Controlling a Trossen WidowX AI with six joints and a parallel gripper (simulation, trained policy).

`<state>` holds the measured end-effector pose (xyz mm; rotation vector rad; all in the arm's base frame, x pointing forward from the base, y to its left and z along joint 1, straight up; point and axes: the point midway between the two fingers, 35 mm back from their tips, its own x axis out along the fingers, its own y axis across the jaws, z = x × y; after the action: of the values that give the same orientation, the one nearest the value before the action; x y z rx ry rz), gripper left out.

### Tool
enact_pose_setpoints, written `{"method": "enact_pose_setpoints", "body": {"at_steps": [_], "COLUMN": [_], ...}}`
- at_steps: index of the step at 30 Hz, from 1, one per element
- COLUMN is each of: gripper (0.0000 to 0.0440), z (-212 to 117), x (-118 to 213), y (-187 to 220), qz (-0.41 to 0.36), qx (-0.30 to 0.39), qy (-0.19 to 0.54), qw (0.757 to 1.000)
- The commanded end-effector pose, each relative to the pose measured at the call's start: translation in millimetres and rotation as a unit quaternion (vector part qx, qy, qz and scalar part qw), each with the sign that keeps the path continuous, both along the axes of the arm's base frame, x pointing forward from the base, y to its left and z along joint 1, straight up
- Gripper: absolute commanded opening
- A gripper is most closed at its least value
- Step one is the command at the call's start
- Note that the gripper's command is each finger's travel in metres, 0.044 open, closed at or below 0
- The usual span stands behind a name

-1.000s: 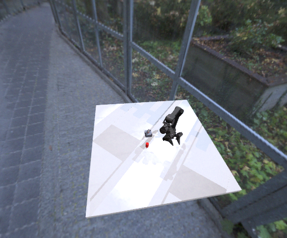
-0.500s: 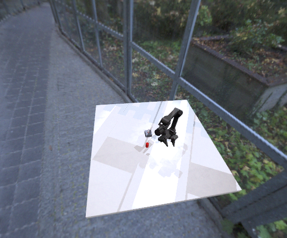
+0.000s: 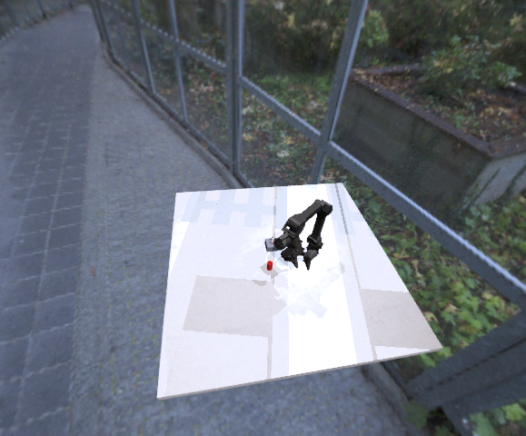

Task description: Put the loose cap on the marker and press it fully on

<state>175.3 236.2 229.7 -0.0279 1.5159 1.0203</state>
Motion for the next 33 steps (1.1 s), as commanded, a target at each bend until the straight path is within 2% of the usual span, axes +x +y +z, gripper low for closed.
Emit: {"method": "enact_pose_setpoints", "body": {"at_steps": [1, 33], "gripper": [0.0328, 0.0322], "z": [-6, -41], "x": [11, 85], "y": [-5, -78], "qz": [-0.004, -0.048], "qx": [-0.015, -0.136], "qy": [-0.003, -0.027], "qw": [1.0, 0.989]}}
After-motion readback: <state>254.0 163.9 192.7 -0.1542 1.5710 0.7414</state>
